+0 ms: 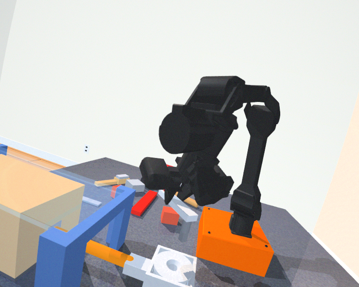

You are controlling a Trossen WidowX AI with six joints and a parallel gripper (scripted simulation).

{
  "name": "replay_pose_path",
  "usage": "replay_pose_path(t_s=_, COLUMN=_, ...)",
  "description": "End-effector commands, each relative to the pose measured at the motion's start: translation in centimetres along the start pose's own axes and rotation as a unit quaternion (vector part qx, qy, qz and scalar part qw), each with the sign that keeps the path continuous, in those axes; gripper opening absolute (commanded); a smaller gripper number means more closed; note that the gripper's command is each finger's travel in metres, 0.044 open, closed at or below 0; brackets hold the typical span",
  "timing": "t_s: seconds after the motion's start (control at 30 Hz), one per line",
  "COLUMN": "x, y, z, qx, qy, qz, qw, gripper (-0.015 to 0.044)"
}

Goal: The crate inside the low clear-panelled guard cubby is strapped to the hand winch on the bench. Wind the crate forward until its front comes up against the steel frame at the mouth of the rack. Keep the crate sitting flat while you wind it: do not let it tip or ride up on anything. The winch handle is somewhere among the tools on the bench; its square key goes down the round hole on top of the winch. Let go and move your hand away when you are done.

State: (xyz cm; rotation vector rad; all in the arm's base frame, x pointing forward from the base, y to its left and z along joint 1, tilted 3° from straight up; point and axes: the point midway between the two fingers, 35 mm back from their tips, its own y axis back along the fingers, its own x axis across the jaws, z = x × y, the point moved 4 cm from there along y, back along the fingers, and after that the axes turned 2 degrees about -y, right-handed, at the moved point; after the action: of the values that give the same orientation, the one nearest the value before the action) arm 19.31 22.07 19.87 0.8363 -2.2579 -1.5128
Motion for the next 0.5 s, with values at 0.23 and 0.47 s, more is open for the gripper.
replay_pose_path(t_s=0.23, x=-0.1, y=-0.8, z=0.4, qx=0.009, qy=-0.004, qz=-0.003, qw=1.000, gripper=0.0000)
replay_pose_path(t_s=0.47, x=-0.2, y=-1.9, z=0.8, qx=0.009, qy=-0.005, qz=-0.003, qw=1.000, gripper=0.0000)
